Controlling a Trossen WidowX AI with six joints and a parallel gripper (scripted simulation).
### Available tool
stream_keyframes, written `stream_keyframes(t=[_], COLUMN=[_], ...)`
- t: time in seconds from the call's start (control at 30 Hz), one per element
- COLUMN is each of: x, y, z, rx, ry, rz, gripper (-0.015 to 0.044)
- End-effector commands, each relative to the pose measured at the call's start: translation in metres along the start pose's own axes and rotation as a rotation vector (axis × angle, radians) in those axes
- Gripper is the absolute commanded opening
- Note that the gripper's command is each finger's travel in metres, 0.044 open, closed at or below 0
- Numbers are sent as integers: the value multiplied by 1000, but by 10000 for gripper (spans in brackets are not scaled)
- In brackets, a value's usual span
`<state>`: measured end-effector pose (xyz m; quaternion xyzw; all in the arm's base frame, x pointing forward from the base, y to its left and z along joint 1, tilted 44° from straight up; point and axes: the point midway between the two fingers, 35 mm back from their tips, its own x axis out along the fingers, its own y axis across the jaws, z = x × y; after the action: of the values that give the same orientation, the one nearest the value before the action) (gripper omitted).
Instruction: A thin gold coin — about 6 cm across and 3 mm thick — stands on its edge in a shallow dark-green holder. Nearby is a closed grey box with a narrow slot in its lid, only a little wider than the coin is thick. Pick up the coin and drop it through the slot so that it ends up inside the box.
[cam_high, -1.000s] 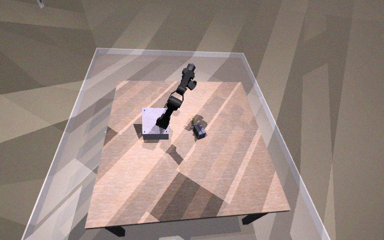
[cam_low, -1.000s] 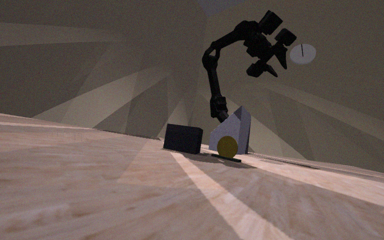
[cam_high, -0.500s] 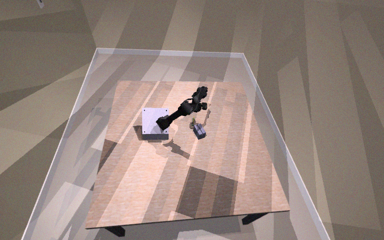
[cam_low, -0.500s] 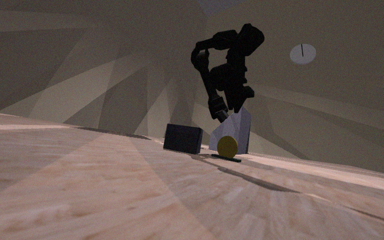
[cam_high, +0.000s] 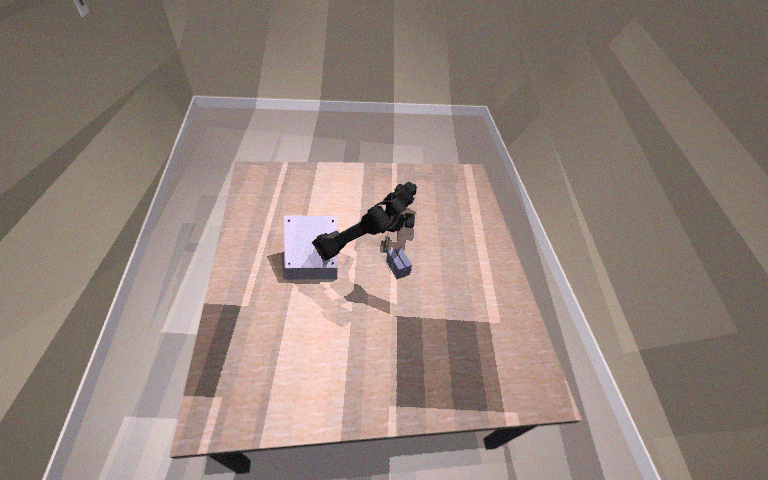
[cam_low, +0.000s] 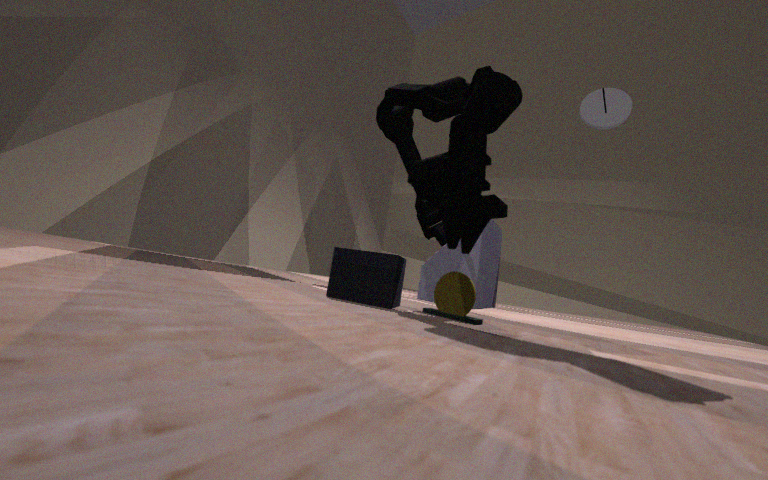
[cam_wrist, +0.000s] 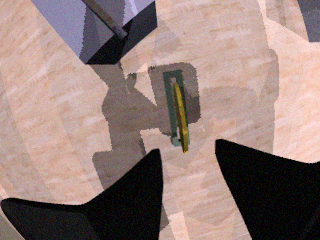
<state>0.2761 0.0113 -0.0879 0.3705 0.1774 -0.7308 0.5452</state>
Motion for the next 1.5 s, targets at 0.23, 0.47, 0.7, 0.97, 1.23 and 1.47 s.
stream_keyframes(t=[0.23, 0.47, 0.7, 0.97, 1.23, 1.47], x=[18, 30, 41, 54, 67, 78], y=[-3, -2, -2, -1, -1, -2], z=[0, 0, 0, 0, 1, 2], rx=[-8, -9, -11, -10, -9, -8], ry=[-12, -11, -11, -12, -13, -15], rz=[-3, -4, -4, -3, -3, -2], gripper=[161, 161, 161, 161, 161, 161])
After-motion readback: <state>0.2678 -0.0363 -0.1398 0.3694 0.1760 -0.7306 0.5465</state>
